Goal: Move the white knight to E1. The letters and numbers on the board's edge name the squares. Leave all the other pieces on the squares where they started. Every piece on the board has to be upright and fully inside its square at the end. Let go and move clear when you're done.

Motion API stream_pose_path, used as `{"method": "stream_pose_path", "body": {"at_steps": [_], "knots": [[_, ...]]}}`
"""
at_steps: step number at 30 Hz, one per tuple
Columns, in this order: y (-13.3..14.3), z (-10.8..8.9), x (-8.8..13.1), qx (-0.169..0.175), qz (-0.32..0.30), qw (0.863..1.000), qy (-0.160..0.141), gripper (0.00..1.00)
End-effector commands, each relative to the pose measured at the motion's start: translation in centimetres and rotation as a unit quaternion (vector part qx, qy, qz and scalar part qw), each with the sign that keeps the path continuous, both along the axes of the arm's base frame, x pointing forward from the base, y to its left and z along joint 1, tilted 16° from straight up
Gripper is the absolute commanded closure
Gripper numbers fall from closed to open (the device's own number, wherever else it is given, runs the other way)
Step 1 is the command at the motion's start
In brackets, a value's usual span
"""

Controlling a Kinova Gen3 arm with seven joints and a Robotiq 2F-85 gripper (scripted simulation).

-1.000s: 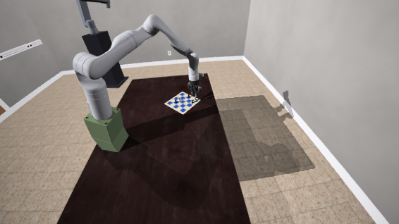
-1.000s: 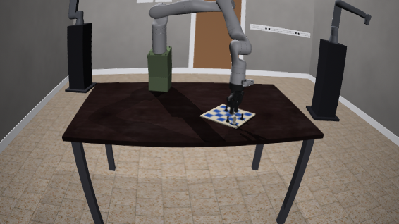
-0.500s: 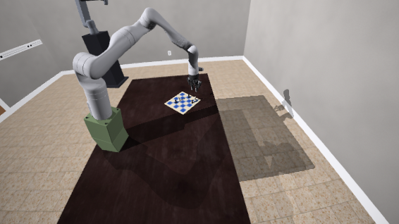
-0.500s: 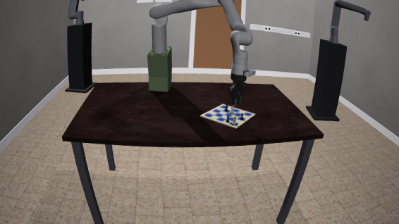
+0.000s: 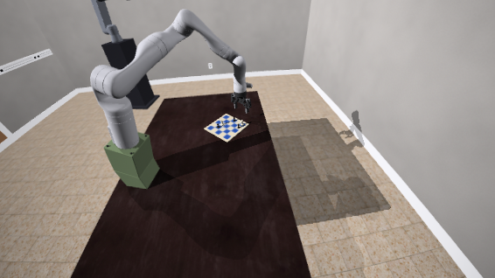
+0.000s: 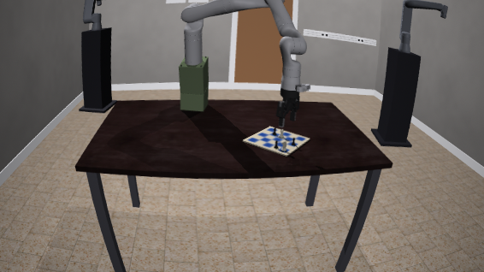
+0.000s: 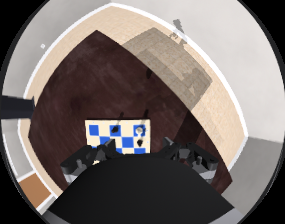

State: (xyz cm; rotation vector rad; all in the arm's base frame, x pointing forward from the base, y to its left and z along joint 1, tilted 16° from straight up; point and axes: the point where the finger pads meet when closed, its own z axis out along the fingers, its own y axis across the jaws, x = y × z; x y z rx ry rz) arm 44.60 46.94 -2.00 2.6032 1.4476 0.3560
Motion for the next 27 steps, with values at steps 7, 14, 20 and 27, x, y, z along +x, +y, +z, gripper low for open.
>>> {"method": "stream_pose_path", "body": {"at_steps": [7,14,20,27], "knots": [[0.1,0.1,0.0,0.001,0.0,1.0,-0.001,0.0],[0.1,0.9,-0.2,0.001,0.0,1.0,-0.001,0.0],[0.1,3.1,-0.8,0.001,0.0,1.0,-0.001,0.0],[0.1,5.2,-1.4,0.001,0.0,1.0,-0.001,0.0]]}}
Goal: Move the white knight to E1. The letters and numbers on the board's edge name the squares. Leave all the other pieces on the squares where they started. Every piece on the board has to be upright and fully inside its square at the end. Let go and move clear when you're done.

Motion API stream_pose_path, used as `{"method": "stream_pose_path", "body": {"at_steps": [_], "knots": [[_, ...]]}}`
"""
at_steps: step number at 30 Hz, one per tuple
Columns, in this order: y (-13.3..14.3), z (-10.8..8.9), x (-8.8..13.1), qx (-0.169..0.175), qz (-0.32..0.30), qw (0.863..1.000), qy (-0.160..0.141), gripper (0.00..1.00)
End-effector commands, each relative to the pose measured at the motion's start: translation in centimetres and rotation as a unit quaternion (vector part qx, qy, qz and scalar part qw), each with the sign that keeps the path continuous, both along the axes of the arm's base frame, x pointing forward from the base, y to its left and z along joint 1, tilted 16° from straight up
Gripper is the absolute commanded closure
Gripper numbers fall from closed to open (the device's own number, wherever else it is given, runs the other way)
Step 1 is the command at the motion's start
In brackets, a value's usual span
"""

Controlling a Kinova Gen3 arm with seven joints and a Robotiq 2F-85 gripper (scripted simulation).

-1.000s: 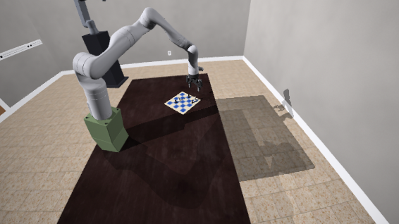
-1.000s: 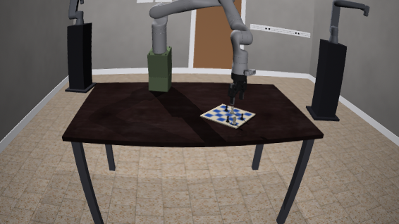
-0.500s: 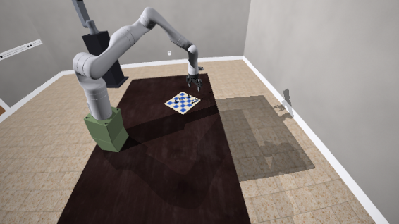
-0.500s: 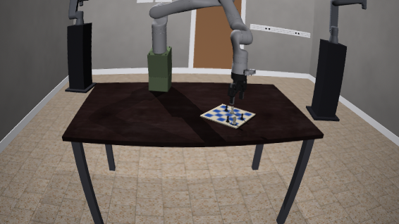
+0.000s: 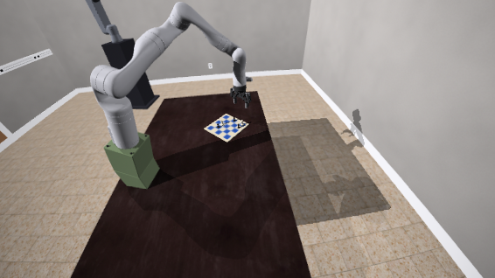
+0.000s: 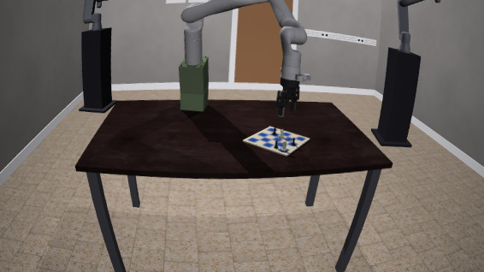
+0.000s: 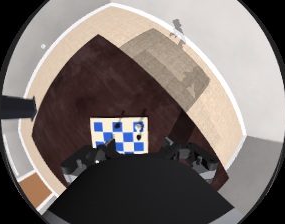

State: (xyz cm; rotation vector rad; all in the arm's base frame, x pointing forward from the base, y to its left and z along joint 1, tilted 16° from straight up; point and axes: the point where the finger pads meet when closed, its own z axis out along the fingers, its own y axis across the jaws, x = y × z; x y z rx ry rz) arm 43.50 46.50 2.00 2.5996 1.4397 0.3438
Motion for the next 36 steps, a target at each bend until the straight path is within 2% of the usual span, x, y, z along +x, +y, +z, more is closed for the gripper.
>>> {"method": "stream_pose_path", "body": {"at_steps": [1,8,36], "knots": [[0.6,1.6,-0.4,0.006,0.003,1.0,-0.002,0.0],[0.6,2.9,-0.8,0.006,0.003,1.0,-0.002,0.0],[0.6,3.0,-0.8,0.006,0.003,1.0,-0.002,0.0]]}}
